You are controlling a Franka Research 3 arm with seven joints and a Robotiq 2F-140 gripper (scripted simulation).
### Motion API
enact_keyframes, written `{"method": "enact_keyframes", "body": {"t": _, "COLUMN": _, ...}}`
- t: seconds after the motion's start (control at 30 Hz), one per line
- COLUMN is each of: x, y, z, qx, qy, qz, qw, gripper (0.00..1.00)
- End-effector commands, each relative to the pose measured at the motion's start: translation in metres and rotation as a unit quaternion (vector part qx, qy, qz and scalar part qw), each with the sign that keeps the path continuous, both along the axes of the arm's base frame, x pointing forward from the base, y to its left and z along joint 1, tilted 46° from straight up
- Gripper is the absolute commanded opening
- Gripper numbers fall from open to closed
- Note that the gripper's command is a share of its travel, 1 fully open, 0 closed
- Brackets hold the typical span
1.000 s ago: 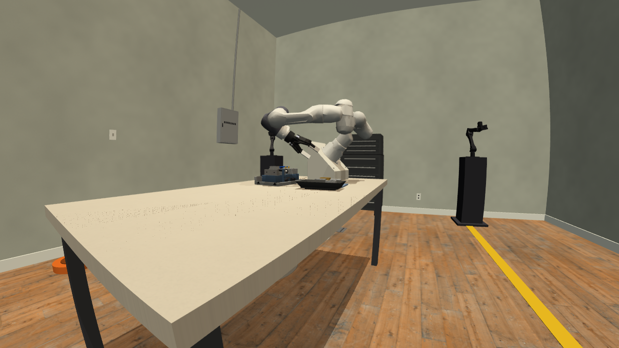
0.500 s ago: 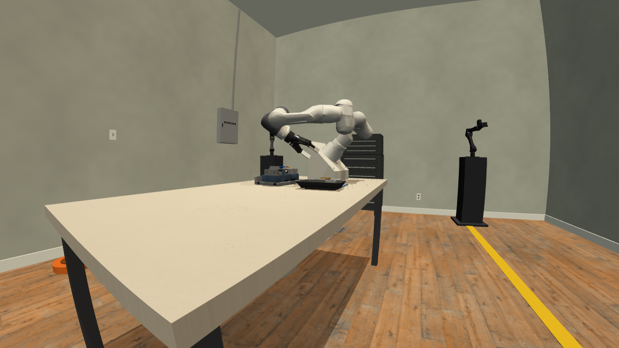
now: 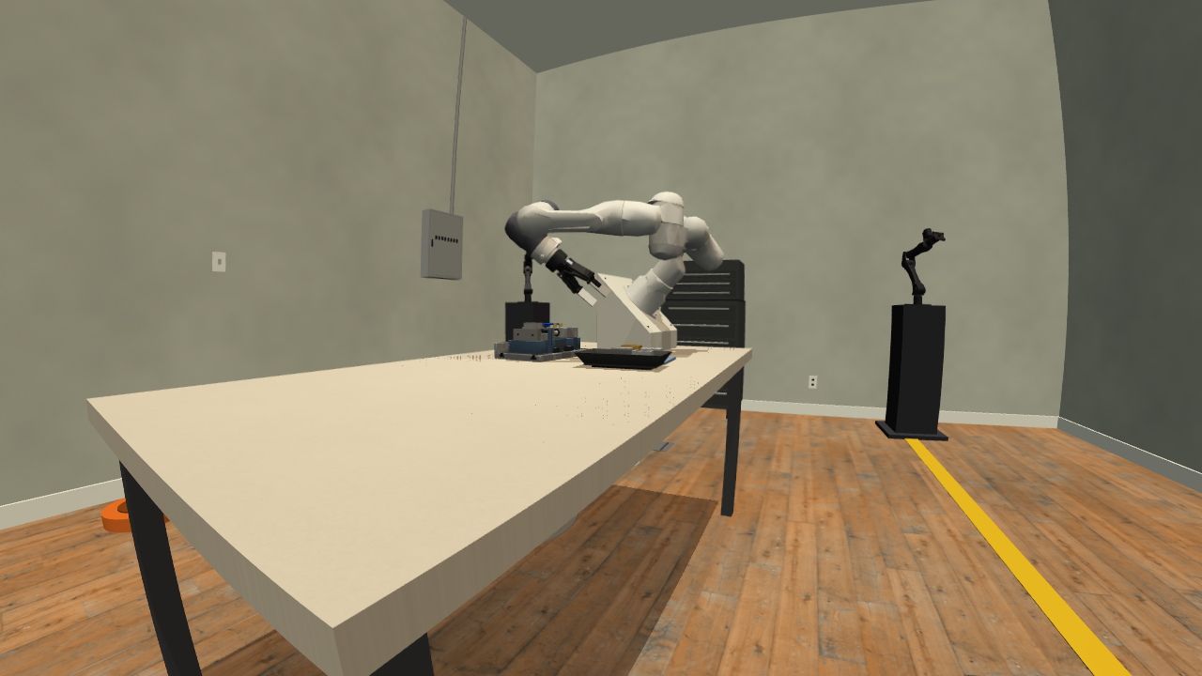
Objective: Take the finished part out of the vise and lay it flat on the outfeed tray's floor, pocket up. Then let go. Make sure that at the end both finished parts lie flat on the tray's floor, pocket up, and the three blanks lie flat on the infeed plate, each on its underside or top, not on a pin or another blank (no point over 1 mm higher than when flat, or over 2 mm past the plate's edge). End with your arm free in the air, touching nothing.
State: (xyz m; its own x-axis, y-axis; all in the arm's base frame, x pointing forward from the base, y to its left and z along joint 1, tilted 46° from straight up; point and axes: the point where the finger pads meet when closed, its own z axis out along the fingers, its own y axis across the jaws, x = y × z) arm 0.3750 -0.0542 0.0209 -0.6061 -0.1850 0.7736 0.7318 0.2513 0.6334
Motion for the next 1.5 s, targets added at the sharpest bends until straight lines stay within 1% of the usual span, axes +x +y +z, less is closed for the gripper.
{"method": "enact_keyframes", "body": {"t": 0.0, "x": 0.001, "y": 0.0, "z": -0.002, "qx": -0.008, "qy": 0.016, "qz": -0.001, "qw": 1.0, "gripper": 1.0}}
{"method": "enact_keyframes", "body": {"t": 0.4, "x": 0.001, "y": 0.0, "z": -0.002, "qx": -0.008, "qy": 0.016, "qz": -0.001, "qw": 1.0, "gripper": 1.0}}
{"method": "enact_keyframes", "body": {"t": 0.43, "x": 0.014, "y": -0.02, "z": -0.016, "qx": -0.059, "qy": 0.055, "qz": -0.048, "qw": 0.996, "gripper": 1.0}}
{"method": "enact_keyframes", "body": {"t": 0.47, "x": 0.015, "y": -0.022, "z": -0.018, "qx": -0.063, "qy": 0.059, "qz": -0.052, "qw": 0.995, "gripper": 1.0}}
{"method": "enact_keyframes", "body": {"t": 1.3, "x": 0.015, "y": -0.022, "z": -0.018, "qx": -0.063, "qy": 0.059, "qz": -0.052, "qw": 0.995, "gripper": 1.0}}
{"method": "enact_keyframes", "body": {"t": 1.33, "x": 0.028, "y": -0.041, "z": -0.032, "qx": -0.113, "qy": 0.097, "qz": -0.098, "qw": 0.984, "gripper": 1.0}}
{"method": "enact_keyframes", "body": {"t": 1.47, "x": 0.029, "y": -0.043, "z": -0.033, "qx": -0.117, "qy": 0.1, "qz": -0.102, "qw": 0.983, "gripper": 1.0}}
